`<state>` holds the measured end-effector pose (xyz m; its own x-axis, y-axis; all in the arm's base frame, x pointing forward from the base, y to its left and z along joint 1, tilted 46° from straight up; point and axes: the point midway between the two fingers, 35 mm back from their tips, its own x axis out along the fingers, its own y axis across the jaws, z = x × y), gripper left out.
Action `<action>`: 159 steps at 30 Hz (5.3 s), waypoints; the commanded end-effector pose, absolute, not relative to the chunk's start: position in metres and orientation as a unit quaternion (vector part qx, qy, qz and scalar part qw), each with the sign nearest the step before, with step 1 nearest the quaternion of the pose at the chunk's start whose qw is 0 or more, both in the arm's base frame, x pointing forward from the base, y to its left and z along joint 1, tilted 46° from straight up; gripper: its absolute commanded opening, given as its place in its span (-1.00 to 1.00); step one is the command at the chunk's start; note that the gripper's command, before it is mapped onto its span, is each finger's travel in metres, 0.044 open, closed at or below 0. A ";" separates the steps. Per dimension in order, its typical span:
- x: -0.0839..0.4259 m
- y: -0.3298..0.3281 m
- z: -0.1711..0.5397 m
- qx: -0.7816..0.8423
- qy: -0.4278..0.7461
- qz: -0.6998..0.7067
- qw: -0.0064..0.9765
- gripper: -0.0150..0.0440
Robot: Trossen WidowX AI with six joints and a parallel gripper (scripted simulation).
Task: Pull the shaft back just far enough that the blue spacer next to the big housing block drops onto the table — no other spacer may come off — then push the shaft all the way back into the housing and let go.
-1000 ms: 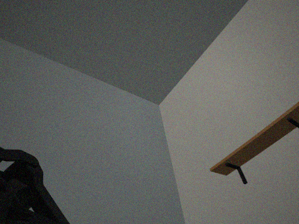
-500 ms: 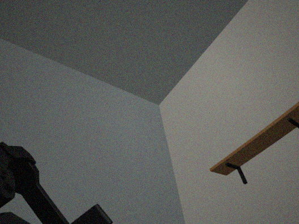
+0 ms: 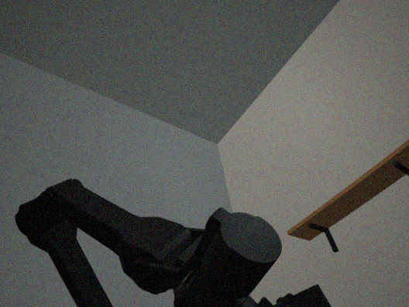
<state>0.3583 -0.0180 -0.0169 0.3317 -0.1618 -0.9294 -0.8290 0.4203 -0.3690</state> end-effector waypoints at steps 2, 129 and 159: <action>0.360 0.022 -0.047 -0.473 0.509 0.093 0.713 1.00; 0.370 0.068 -0.068 -0.338 0.292 -0.177 0.877 1.00; 0.382 0.060 -0.074 -0.338 0.292 -0.177 0.877 1.00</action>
<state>0.3763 0.0610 -0.0717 0.7632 -0.5137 -0.3919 0.1168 0.7062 -0.6983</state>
